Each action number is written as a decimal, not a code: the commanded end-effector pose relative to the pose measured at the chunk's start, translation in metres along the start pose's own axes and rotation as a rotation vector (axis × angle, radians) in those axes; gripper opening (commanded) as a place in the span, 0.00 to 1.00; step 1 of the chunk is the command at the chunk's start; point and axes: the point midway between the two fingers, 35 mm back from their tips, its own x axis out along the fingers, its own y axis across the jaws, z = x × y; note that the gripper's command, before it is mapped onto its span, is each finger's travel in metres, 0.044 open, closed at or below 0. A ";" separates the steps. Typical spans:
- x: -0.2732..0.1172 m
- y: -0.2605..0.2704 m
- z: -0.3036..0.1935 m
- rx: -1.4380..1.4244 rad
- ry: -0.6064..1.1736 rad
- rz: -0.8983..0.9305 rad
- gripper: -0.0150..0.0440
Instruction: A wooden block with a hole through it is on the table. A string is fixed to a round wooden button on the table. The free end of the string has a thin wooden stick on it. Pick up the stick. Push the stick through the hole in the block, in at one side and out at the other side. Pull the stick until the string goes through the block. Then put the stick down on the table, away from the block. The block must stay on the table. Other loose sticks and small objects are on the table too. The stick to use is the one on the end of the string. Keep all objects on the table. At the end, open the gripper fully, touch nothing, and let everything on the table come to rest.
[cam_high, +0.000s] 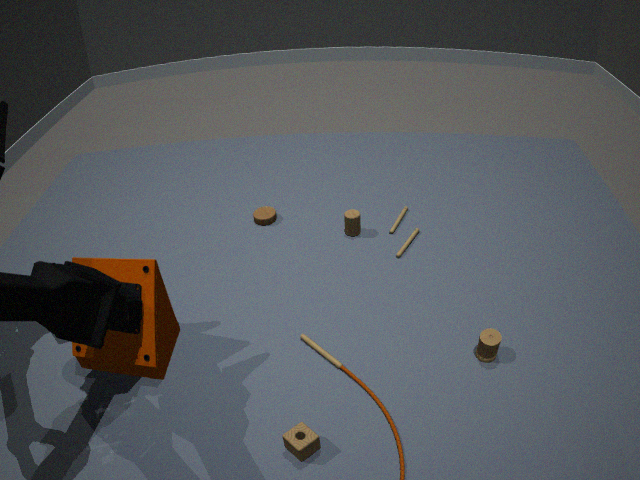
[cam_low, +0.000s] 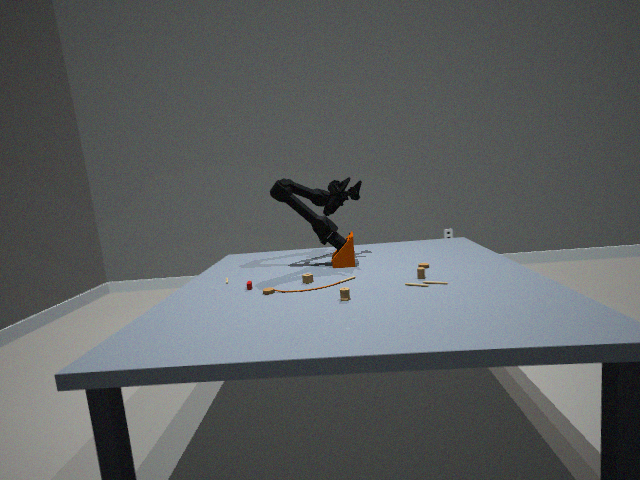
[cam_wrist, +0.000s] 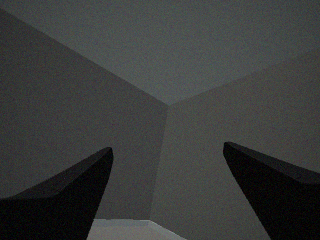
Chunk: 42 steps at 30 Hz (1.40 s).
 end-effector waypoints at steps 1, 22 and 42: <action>0.000 0.000 0.000 0.000 0.000 0.000 0.98; 0.124 -0.140 -0.115 -0.364 0.819 -0.313 1.00; 0.065 -0.308 -0.254 -0.398 1.725 -0.190 1.00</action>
